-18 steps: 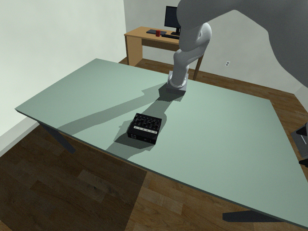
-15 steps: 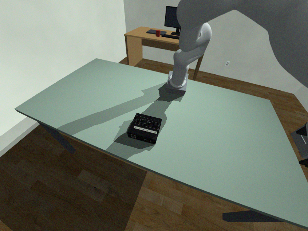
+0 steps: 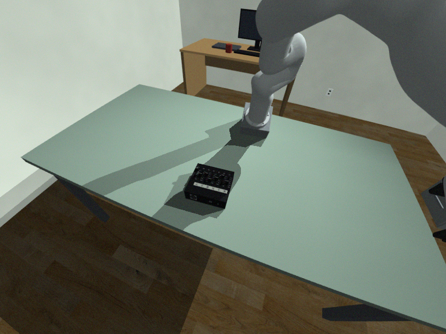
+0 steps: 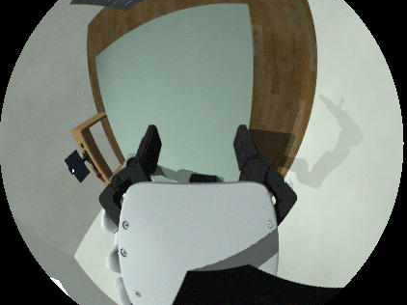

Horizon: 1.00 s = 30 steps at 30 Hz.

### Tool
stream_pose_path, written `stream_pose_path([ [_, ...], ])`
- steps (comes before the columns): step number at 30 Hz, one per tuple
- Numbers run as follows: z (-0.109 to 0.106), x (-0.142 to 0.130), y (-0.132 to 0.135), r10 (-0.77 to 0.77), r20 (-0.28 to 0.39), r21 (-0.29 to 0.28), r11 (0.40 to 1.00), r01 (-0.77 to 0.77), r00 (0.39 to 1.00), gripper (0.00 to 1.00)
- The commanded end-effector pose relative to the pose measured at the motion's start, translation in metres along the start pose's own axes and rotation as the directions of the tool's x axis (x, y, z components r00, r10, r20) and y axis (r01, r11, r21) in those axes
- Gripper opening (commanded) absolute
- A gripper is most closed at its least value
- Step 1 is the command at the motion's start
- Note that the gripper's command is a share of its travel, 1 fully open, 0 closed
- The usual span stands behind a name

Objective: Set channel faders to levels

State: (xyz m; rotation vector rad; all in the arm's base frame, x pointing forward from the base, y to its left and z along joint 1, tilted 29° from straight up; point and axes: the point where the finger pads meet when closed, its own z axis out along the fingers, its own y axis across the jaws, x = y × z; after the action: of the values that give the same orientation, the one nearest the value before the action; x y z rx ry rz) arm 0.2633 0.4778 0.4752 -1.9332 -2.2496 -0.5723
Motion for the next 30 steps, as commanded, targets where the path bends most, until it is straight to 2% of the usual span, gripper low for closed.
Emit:
stream_pose_path([
  [1,-0.003,-0.001,0.001,-0.001,-0.003,-0.006,1.000,0.001,1.000,1.00],
  [4,-0.007,-0.026,0.020,0.005,0.014,-0.040,0.999,-0.004,1.000,1.00],
  [6,-0.015,-0.067,0.044,0.015,0.042,-0.089,0.996,-0.011,0.999,1.00],
  [7,-0.015,-0.067,0.044,0.015,0.042,-0.089,0.996,-0.011,0.999,1.00],
  [8,-0.020,-0.096,0.059,0.022,0.061,-0.118,0.993,-0.015,0.998,1.00],
  [9,-0.020,-0.096,0.059,0.022,0.061,-0.118,0.993,-0.015,0.998,1.00],
  [10,-0.026,-0.130,0.073,0.031,0.083,-0.149,0.989,-0.018,0.996,1.00],
  [11,-0.026,-0.130,0.073,0.031,0.083,-0.149,0.989,-0.018,0.996,1.00],
  [12,-0.031,-0.162,0.083,0.040,0.108,-0.178,0.984,-0.020,0.993,1.00],
  [16,-0.032,-0.169,0.086,0.040,0.108,-0.178,0.984,-0.020,0.993,1.00],
  [17,-0.038,-0.211,0.095,0.050,0.134,-0.205,0.978,-0.021,0.990,1.00],
  [18,-0.041,-0.242,0.099,0.058,0.161,-0.228,0.973,-0.020,0.985,1.00],
  [21,-0.043,-0.256,0.101,0.058,0.161,-0.228,0.973,-0.020,0.985,1.00],
  [22,-0.044,-0.288,0.102,0.065,0.186,-0.246,0.969,-0.017,0.980,1.00],
  [23,-0.046,-0.302,0.103,0.065,0.186,-0.246,0.969,-0.017,0.980,1.00],
  [24,-0.046,-0.302,0.103,0.065,0.186,-0.246,0.969,-0.017,0.980,1.00],
  [25,-0.047,-0.341,0.100,0.068,0.209,-0.258,0.966,-0.012,0.976,1.00],
  [27,-0.047,-0.347,0.100,0.068,0.209,-0.258,0.966,-0.012,0.976,1.00],
  [28,-0.046,-0.386,0.093,0.067,0.228,-0.265,0.964,-0.004,0.971,1.00],
  [30,-0.046,-0.389,0.093,0.067,0.228,-0.265,0.964,-0.004,0.971,1.00],
])
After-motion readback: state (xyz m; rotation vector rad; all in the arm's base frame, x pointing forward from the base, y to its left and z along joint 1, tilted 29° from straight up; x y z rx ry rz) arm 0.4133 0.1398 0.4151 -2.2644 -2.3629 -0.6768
